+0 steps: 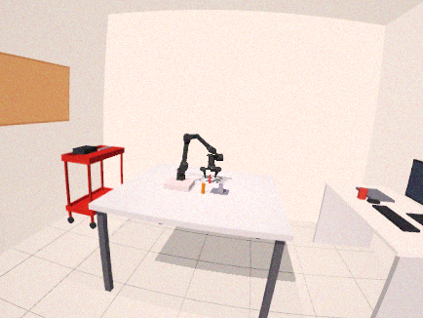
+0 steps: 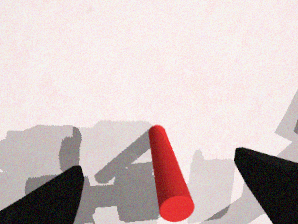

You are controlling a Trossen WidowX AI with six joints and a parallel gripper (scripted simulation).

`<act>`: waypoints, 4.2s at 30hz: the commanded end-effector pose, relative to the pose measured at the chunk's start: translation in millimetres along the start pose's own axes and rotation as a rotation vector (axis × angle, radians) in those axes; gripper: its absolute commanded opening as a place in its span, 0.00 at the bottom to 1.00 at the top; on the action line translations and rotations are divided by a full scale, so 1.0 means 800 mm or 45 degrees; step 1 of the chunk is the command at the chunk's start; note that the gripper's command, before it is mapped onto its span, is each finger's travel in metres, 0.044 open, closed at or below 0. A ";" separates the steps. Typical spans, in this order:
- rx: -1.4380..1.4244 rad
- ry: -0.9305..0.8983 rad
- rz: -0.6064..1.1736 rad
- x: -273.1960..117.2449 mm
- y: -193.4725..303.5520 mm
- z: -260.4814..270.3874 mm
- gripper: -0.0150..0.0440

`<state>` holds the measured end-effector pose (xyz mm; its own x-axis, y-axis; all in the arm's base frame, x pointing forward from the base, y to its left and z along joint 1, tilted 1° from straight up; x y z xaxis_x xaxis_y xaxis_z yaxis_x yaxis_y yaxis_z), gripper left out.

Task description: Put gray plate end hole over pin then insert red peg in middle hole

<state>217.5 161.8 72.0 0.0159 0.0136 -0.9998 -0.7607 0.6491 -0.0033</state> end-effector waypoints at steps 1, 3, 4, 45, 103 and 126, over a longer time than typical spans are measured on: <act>0.004 0.008 0.005 0.009 0.001 -0.003 1.00; 0.004 0.008 0.005 0.009 0.001 -0.003 0.91; 0.004 0.008 0.005 0.009 0.001 -0.003 0.87; 0.004 0.007 0.005 -0.059 -0.002 0.007 0.25; 0.004 -0.004 -0.011 -0.086 -0.164 0.007 0.25; -0.002 0.006 -0.015 -0.087 -0.247 -0.023 0.25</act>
<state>349.8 29.4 142.1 0.0254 0.0067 -0.9997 -0.7591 0.6507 -0.0150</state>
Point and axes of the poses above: the point midway between the two fingers, 35 mm back from their tips, its own x axis out along the fingers, its own z axis across the jaws, y = z × x, the point moved 3 cm from there along -x, back along the fingers, and after that the axes turned 13 degrees about -x, right-handed, at the moved point
